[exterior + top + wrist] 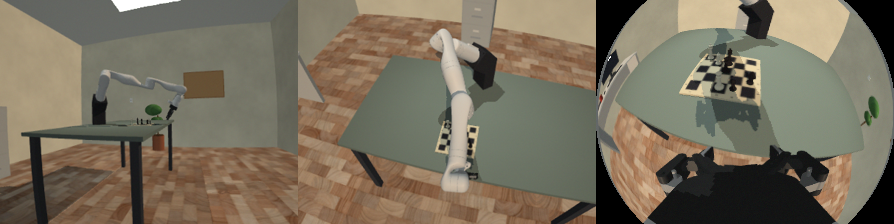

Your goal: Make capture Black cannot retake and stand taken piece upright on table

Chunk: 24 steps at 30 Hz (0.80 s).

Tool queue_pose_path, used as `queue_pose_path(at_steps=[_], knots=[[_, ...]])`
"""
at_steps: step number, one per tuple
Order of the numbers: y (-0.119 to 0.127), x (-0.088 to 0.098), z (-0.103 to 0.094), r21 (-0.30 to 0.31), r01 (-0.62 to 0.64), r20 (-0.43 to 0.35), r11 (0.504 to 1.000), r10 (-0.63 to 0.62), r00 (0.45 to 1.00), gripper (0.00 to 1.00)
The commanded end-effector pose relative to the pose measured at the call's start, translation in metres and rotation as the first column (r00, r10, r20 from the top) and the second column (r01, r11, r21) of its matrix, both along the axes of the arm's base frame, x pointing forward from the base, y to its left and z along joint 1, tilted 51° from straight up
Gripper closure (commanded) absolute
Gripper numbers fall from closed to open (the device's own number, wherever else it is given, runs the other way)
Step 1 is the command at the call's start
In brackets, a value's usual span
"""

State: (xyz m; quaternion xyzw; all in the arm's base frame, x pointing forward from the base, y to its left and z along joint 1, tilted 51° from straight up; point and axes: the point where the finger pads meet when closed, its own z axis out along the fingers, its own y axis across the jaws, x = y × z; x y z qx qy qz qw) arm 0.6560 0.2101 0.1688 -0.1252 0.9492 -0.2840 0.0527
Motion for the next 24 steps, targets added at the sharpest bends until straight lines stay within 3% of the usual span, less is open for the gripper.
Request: queue_pose_path(at_steps=[1,24], knots=[[-0.005,0.001,0.003,-0.002,0.011,0.004,1.000,-0.011,1.000,0.00],[-0.029,0.003,0.012,-0.024,0.069,0.018,0.997,-0.068,0.998,0.00]])
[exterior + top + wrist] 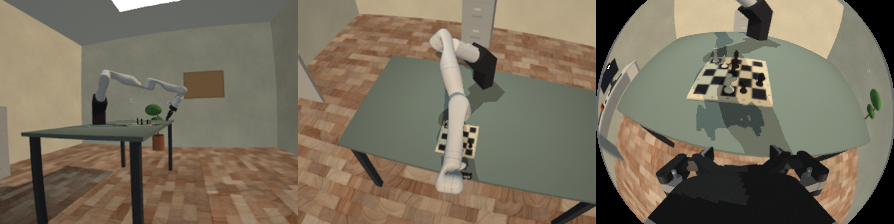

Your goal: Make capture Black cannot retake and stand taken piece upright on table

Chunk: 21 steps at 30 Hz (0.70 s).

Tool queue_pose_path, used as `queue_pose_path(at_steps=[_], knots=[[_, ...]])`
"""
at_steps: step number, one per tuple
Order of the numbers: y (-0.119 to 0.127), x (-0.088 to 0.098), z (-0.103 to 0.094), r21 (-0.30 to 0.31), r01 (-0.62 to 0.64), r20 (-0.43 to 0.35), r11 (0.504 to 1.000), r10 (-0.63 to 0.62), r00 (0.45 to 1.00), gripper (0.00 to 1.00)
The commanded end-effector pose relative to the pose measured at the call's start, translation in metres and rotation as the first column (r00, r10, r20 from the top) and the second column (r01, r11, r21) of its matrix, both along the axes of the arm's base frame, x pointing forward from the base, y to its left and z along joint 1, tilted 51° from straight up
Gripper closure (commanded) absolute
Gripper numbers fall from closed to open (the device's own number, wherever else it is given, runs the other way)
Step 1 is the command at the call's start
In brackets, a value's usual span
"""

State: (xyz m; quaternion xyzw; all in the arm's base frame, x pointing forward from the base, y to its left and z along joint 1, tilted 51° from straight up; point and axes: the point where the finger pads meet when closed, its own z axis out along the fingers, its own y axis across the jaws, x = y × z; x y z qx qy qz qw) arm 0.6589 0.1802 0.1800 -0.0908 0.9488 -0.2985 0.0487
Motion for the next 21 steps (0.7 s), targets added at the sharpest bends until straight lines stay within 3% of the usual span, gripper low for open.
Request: queue_pose_path(at_steps=[1,21], knots=[[0.000,0.000,0.001,0.001,-0.001,0.001,1.000,0.001,1.000,0.00],[-0.022,0.001,0.010,-0.021,0.055,0.014,0.998,-0.055,0.998,0.00]])
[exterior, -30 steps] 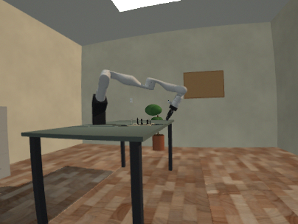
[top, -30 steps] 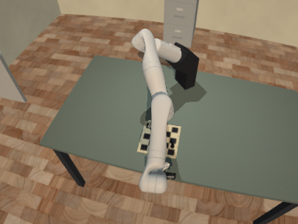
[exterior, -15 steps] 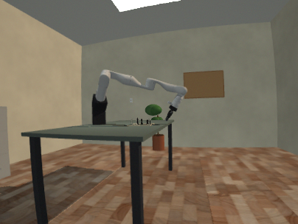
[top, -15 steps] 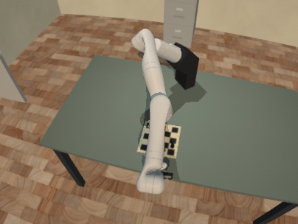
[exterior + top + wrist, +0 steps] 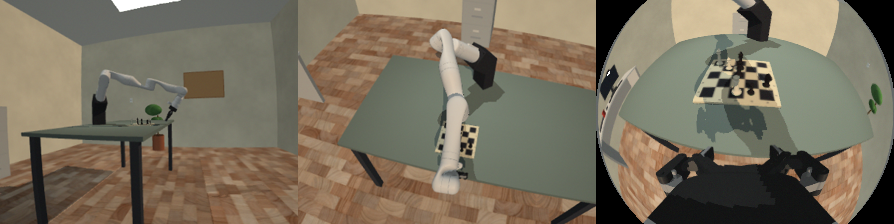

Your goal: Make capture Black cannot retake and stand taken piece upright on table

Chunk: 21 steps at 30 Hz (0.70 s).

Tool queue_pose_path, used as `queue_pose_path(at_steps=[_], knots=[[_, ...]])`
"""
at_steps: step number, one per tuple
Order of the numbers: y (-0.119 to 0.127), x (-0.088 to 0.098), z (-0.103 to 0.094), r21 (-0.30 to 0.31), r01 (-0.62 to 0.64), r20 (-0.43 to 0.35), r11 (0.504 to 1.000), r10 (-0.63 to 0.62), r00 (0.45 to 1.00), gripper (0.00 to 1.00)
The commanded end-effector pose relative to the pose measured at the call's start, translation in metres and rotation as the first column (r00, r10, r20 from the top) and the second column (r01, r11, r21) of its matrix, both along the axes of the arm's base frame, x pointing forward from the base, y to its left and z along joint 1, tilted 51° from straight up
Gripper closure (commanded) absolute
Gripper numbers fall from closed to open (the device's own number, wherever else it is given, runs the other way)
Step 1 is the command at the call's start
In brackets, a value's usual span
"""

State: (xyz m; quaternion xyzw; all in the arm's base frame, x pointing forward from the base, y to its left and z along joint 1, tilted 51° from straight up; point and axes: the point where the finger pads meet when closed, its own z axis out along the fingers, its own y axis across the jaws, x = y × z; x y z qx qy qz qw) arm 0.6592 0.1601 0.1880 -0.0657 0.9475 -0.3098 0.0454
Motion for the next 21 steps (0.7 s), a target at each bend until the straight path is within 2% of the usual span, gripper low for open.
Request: queue_pose_path(at_steps=[1,21], knots=[[-0.002,0.000,0.002,-0.001,0.005,0.003,1.000,-0.005,1.000,0.00],[-0.020,0.000,0.009,-0.018,0.049,0.013,0.999,-0.049,0.999,0.00]])
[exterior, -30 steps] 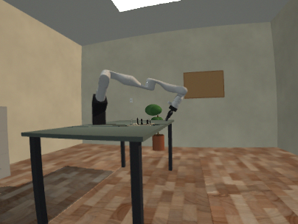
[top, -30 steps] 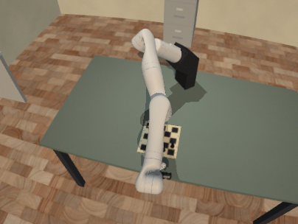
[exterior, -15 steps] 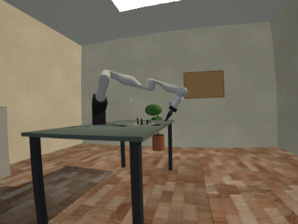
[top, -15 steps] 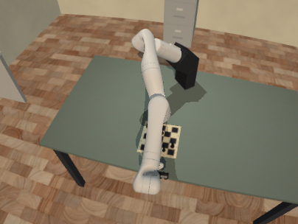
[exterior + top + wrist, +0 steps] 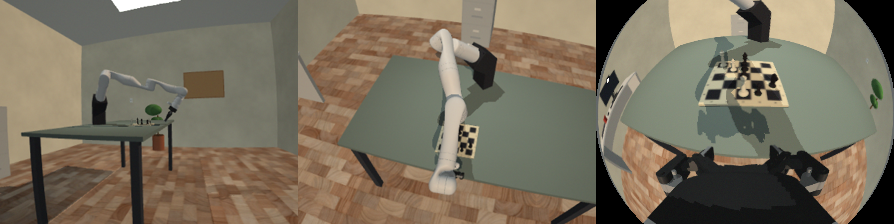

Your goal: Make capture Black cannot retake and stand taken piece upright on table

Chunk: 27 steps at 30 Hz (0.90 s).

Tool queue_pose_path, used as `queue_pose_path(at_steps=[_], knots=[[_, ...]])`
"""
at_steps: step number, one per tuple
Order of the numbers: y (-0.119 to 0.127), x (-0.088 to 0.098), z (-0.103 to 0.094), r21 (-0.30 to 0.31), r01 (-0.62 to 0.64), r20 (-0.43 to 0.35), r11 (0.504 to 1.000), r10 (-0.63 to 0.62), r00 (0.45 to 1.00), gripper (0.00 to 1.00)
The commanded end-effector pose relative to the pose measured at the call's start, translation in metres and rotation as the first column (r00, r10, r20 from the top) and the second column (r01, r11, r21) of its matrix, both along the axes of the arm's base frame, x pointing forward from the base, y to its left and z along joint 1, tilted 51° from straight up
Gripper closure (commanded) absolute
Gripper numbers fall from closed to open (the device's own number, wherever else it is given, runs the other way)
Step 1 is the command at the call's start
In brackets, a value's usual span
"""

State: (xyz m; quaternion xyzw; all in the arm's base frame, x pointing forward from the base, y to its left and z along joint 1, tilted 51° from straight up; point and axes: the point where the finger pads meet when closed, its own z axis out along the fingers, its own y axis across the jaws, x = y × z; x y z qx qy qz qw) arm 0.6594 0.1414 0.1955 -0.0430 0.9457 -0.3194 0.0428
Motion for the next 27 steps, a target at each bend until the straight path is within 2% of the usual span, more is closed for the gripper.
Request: queue_pose_path(at_steps=[1,27], knots=[[-0.0028,0.0001,0.0024,-0.002,0.007,0.003,1.000,-0.007,1.000,0.00],[-0.0058,0.0000,0.0036,-0.005,0.015,0.005,1.000,-0.015,1.000,0.00]])
